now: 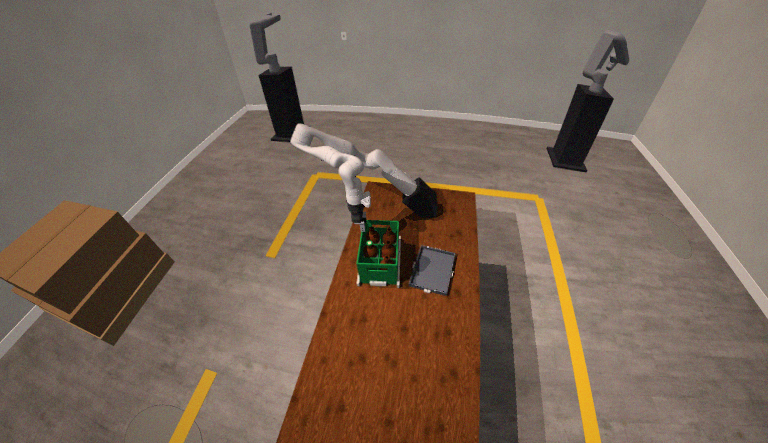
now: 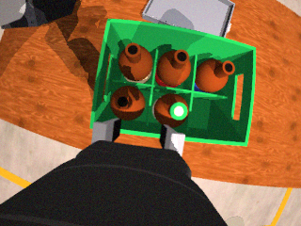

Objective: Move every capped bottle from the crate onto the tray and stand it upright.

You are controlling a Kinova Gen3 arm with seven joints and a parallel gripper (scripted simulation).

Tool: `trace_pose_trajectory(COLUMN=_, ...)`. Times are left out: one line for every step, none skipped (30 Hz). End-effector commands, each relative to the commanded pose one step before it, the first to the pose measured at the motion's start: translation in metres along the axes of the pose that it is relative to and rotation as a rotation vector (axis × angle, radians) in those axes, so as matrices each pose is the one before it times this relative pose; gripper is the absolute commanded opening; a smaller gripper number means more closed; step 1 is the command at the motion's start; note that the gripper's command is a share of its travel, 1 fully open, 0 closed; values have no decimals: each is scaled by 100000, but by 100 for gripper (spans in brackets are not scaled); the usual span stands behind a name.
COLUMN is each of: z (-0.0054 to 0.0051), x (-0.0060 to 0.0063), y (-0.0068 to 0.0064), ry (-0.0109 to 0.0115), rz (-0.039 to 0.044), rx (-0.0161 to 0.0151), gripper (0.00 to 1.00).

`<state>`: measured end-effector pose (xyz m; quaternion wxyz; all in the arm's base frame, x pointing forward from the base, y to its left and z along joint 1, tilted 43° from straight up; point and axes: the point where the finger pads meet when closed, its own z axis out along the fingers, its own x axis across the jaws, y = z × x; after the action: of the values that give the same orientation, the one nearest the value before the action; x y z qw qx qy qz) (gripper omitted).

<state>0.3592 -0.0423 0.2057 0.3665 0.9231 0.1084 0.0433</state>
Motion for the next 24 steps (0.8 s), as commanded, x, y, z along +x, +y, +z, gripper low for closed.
trace_pose_trajectory(z=94, x=1019, y=-467, ry=-487, rz=-421, rx=906, gripper=100)
trace_pose_trajectory(z=0, x=0, y=0, ry=0, rz=0, rx=0, gripper=100)
trace_pose_trajectory(z=0, x=0, y=0, ry=0, rz=0, rx=0, gripper=100)
trace_pose_trajectory(z=-122, x=144, y=387, ry=490, rz=475, rx=-542, gripper=100)
trace_pose_trajectory(z=11, x=333, y=3, ry=-34, rz=-34, rx=39, gripper=100)
trace_pose_trajectory(z=11, x=333, y=3, ry=-34, rz=-34, rx=39, gripper=100)
trace_pose_trajectory(z=10, x=333, y=3, ry=-34, rz=-34, rx=39, gripper=100)
trace_pose_trajectory(z=10, x=333, y=3, ry=-34, rz=-34, rx=39, gripper=100)
trace_pose_trajectory(z=10, x=333, y=3, ry=-34, rz=-34, rx=39, gripper=100)
trace_pose_trajectory(z=10, x=333, y=3, ry=-34, rz=-34, rx=39, gripper=100)
trace_pose_trajectory(z=10, x=333, y=3, ry=-34, rz=-34, rx=39, gripper=100)
trace_pose_trajectory(z=10, x=333, y=4, ry=-34, rz=-34, rx=39, gripper=100)
trace_pose_trajectory(z=10, x=333, y=4, ry=-34, rz=-34, rx=39, gripper=100)
trace_pose_trajectory(z=10, x=333, y=4, ry=-34, rz=-34, rx=39, gripper=100)
trace_pose_trajectory(z=9, x=333, y=4, ry=-34, rz=-34, rx=39, gripper=100)
trace_pose_trajectory(z=9, x=333, y=4, ry=-34, rz=-34, rx=39, gripper=100)
trace_pose_trajectory(z=9, x=333, y=4, ry=-34, rz=-34, rx=39, gripper=100)
trace_pose_trajectory(z=9, x=333, y=4, ry=-34, rz=-34, rx=39, gripper=100)
trace_pose_trajectory(z=0, x=0, y=0, ry=0, rz=0, rx=0, gripper=100)
trace_pose_trajectory(z=0, x=0, y=0, ry=0, rz=0, rx=0, gripper=100)
trace_pose_trajectory(z=-125, x=-160, y=385, ry=431, rz=465, rx=-516, gripper=100)
trace_pose_trajectory(z=9, x=53, y=-30, ry=-29, rz=-33, rx=37, gripper=100)
trace_pose_trajectory(z=9, x=53, y=-30, ry=-29, rz=-33, rx=37, gripper=100)
trace_pose_trajectory(z=9, x=53, y=-30, ry=-29, rz=-33, rx=37, gripper=100)
